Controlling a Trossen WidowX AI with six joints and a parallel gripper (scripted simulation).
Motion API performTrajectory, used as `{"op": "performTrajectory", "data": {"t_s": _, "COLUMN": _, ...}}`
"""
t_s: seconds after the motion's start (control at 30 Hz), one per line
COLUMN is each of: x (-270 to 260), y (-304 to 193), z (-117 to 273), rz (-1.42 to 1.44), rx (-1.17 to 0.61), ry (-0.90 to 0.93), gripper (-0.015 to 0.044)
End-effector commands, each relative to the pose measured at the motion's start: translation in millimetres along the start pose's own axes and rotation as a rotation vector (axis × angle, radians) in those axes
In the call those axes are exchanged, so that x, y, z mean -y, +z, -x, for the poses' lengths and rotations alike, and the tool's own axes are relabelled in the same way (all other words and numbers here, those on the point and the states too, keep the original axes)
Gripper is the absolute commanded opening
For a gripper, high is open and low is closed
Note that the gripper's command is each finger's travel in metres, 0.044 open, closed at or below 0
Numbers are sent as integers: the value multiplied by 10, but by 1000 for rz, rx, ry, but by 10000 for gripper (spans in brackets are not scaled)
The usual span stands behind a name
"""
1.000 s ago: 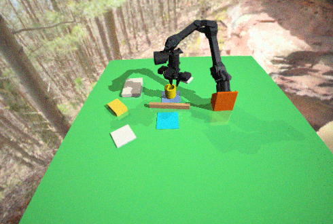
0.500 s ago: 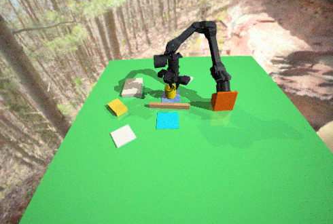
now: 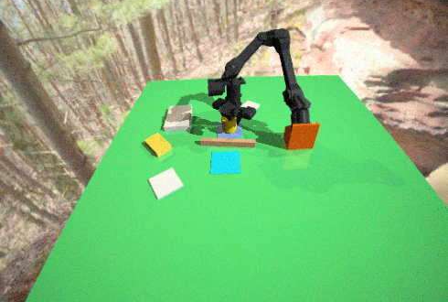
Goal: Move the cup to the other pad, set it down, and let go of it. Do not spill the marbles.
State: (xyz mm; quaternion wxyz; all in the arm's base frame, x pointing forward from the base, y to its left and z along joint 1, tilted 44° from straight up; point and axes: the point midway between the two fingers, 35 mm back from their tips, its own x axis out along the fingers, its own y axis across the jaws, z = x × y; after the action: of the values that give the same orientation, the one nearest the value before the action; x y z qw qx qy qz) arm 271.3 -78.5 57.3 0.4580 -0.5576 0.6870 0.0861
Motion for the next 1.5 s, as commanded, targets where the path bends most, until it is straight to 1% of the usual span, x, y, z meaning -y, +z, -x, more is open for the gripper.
{"op": "performTrajectory", "data": {"t_s": 0.0, "x": -34, "y": -6, "z": -83, "rz": 12, "rx": -9, "ry": 4, "gripper": 167}}
{"op": "performTrajectory", "data": {"t_s": 0.37, "x": -38, "y": -14, "z": -137, "rz": 12, "rx": -10, "ry": 3, "gripper": 167}}
{"op": "performTrajectory", "data": {"t_s": 1.13, "x": -18, "y": -11, "z": -118, "rz": 4, "rx": -4, "ry": 1, "gripper": 13}}
{"op": "performTrajectory", "data": {"t_s": 1.17, "x": -18, "y": -11, "z": -118, "rz": 4, "rx": -4, "ry": 1, "gripper": 0}}
{"op": "performTrajectory", "data": {"t_s": 1.3, "x": -16, "y": -5, "z": -67, "rz": 4, "rx": -4, "ry": 2, "gripper": 0}}
{"op": "performTrajectory", "data": {"t_s": 1.47, "x": -22, "y": 6, "z": 96, "rz": 7, "rx": -3, "ry": 4, "gripper": 0}}
